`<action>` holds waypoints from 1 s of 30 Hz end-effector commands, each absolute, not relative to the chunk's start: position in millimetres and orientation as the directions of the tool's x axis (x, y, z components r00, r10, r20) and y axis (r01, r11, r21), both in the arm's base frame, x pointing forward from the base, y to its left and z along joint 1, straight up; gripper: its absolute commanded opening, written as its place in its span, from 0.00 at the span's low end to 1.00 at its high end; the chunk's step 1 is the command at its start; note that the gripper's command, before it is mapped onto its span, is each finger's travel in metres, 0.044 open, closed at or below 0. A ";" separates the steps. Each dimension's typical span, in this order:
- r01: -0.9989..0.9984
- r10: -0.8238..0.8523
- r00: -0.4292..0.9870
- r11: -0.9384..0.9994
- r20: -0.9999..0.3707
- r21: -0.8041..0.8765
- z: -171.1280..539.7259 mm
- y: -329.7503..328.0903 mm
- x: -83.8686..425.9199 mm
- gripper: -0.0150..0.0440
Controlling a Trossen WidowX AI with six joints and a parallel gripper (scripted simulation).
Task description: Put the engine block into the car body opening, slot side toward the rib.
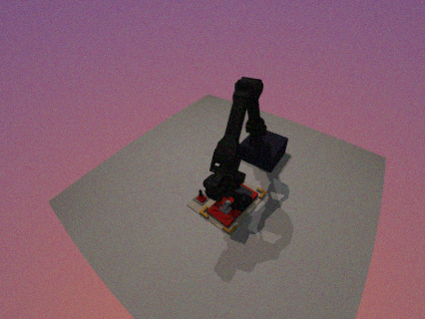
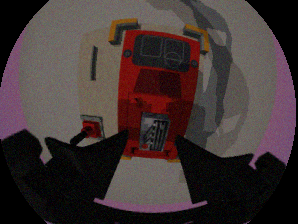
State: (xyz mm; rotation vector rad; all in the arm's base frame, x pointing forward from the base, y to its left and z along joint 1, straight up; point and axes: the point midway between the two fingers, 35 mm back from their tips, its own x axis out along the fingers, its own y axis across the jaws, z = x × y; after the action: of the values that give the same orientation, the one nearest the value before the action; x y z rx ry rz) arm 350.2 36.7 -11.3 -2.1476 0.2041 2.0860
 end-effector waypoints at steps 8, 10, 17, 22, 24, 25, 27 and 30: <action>-0.194 0.001 0.030 -0.981 -1.000 -0.007 -11.2 36.8 350.3 1.00; -0.194 0.001 0.030 -0.981 -1.000 -0.007 -11.2 36.8 350.3 1.00; -0.198 -0.001 0.027 -0.980 -1.000 -0.004 1.6 37.9 351.3 1.00; -0.198 -0.001 0.027 -0.980 -1.000 -0.004 1.6 37.9 351.3 0.91; -0.198 -0.001 0.027 -0.980 -1.000 -0.004 1.6 37.9 351.3 0.82; -0.198 -0.001 0.027 -0.980 -1.000 -0.004 1.6 37.9 351.3 0.78; -0.198 -0.001 0.027 -0.980 -1.000 -0.004 1.6 37.9 351.3 0.69; -0.198 -0.001 0.027 -0.980 -1.000 -0.004 1.6 37.9 351.3 0.56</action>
State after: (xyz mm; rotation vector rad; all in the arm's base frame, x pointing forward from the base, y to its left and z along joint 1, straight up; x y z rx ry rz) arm 351.2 38.1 0.9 -2.1450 0.2045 2.0895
